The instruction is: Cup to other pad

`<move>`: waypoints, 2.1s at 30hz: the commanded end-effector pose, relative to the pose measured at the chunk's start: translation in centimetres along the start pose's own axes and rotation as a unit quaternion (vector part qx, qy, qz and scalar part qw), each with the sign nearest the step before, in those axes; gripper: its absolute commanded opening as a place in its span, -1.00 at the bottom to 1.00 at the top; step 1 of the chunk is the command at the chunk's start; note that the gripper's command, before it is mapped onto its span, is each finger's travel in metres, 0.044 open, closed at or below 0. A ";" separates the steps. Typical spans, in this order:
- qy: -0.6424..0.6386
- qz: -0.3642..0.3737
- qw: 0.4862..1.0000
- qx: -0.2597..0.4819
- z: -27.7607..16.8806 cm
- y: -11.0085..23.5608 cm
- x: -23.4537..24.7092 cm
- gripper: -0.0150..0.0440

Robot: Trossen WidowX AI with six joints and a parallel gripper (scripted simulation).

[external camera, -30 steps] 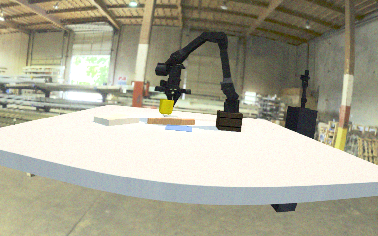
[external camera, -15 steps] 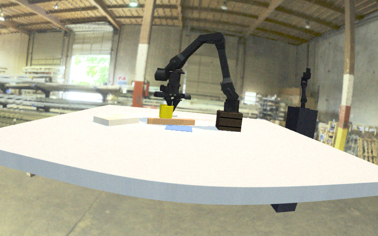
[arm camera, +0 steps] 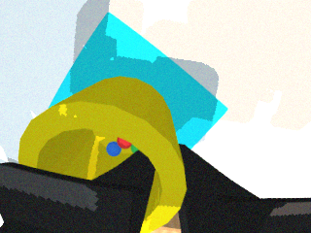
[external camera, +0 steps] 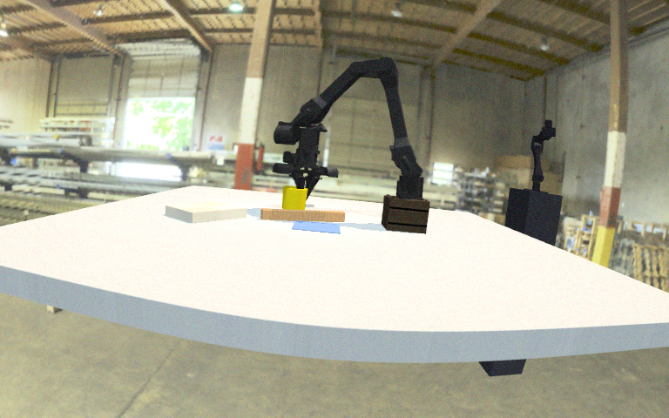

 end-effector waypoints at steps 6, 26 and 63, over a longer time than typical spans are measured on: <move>0.000 0.000 1.000 0.000 0.0 0.0 0.0 -0.14; 0.001 0.000 1.000 0.001 0.1 1.9 0.1 0.01; 0.001 -0.004 1.000 0.004 0.1 6.9 -0.3 1.00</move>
Point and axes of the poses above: the point midway between the two fingers, 35 mm back from their tips, its own y axis back along the fingers, its own x axis across the jaws, z = x × y, the point moved 8 cm from there along y, back along the fingers, and after that the axes turned 8 degrees about -y, right-handed, at the moved point
